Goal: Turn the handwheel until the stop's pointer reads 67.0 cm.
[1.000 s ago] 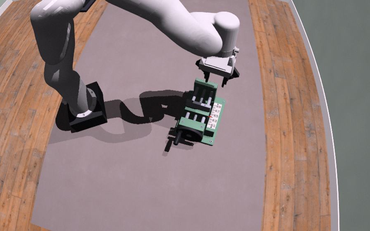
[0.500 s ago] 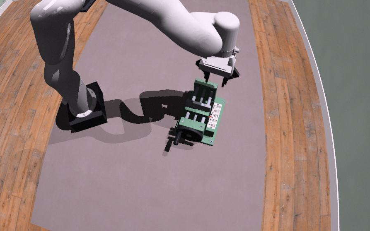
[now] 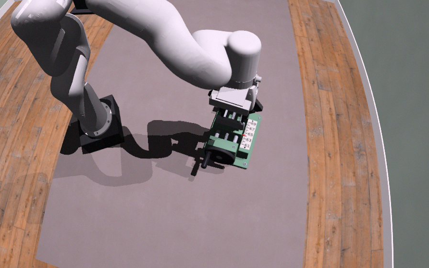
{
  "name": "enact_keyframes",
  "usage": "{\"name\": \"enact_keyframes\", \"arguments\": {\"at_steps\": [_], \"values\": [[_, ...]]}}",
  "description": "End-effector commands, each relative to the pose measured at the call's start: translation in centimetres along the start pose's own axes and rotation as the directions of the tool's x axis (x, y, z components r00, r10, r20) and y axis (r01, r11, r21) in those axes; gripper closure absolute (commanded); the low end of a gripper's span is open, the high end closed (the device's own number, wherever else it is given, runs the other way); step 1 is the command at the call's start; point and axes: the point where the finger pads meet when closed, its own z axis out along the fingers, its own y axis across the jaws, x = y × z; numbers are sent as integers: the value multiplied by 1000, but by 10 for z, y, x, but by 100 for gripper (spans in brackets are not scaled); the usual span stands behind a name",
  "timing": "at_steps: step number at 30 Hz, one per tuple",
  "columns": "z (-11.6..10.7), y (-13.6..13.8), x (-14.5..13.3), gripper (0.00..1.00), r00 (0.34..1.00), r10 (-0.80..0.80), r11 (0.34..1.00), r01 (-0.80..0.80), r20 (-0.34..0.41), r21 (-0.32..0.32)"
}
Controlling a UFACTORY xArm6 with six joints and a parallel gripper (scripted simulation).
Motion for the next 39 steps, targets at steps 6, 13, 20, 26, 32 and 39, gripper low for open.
{"name": "enact_keyframes", "arguments": {"at_steps": [6,13,20,26,32,39], "values": [[-3,23,86,43,1000,-1,1000,1,9,10],[-2,38,135,43,1000,-1,1000,1,9,10],[-2,38,137,43,1000,-1,1000,1,9,10],[-1,38,137,43,1000,-1,1000,1,9,10],[13,38,137,43,1000,-1,1000,1,9,10],[13,38,137,43,1000,-1,1000,1,9,10]]}}
